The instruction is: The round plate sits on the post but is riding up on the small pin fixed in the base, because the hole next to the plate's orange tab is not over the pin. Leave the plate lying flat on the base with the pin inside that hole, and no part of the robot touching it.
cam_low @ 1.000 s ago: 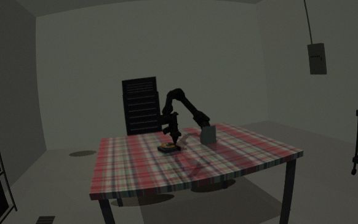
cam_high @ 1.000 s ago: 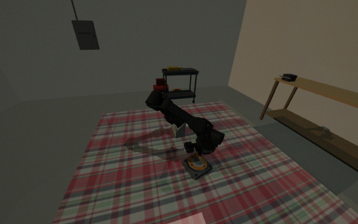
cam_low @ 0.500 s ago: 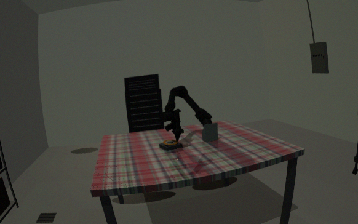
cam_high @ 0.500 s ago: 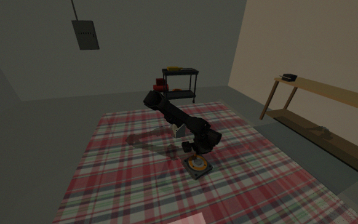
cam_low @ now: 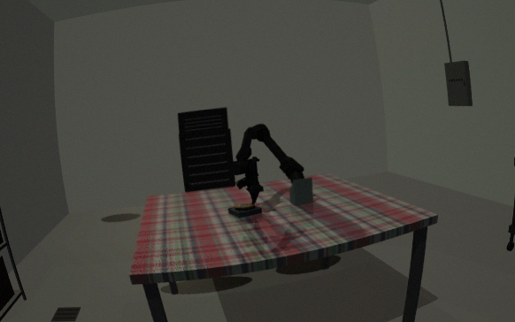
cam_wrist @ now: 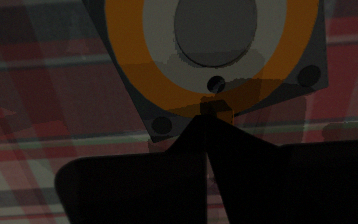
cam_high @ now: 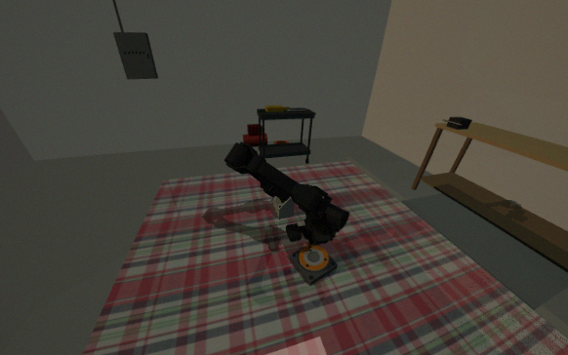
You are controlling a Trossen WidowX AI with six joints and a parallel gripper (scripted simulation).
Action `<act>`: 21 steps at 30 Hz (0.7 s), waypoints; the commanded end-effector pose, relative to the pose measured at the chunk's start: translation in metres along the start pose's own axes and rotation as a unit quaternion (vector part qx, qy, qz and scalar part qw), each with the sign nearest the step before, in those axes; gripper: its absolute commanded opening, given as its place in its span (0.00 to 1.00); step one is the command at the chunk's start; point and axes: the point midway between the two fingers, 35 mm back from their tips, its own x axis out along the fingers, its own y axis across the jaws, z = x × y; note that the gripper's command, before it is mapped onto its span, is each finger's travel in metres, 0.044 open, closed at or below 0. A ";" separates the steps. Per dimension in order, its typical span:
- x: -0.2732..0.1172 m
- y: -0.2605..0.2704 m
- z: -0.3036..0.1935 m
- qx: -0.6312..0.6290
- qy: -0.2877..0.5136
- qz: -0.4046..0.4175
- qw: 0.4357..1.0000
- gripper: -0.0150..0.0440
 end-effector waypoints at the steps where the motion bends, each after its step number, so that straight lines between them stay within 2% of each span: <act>1: 0.001 -0.005 -0.002 -0.002 0.003 -0.005 1.000 0.25; 21: -0.005 -0.013 -0.001 -0.002 0.003 -0.005 1.000 0.25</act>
